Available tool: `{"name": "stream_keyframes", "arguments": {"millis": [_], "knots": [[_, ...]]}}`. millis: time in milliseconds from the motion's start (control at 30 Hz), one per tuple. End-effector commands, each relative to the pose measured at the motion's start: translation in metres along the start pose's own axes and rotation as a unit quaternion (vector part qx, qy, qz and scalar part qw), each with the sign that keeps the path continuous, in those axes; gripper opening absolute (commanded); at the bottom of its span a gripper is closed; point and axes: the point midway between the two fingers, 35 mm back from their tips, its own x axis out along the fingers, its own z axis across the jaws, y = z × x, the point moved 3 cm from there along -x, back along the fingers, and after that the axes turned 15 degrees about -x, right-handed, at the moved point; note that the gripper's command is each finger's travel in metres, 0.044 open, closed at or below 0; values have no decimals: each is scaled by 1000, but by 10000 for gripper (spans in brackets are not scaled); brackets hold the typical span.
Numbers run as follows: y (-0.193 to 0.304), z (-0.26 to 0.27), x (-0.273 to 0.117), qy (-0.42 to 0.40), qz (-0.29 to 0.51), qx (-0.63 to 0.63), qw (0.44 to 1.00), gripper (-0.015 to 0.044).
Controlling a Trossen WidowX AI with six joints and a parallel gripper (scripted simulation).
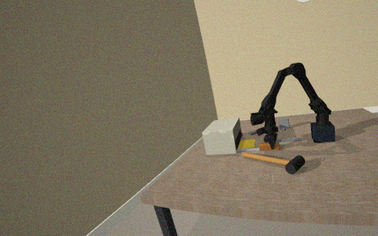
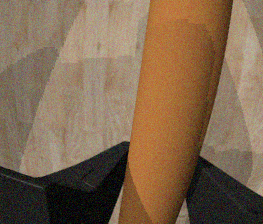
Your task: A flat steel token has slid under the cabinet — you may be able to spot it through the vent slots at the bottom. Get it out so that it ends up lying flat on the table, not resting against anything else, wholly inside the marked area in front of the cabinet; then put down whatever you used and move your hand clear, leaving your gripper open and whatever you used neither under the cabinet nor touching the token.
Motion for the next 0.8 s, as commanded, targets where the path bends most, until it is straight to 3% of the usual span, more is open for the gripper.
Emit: {"name": "stream_keyframes", "arguments": {"millis": [0,767], "knots": [[-6,-2,0,-1,-1,-1,1000,0],[-31,-9,-1,0,-2,-1,1000,0]]}}
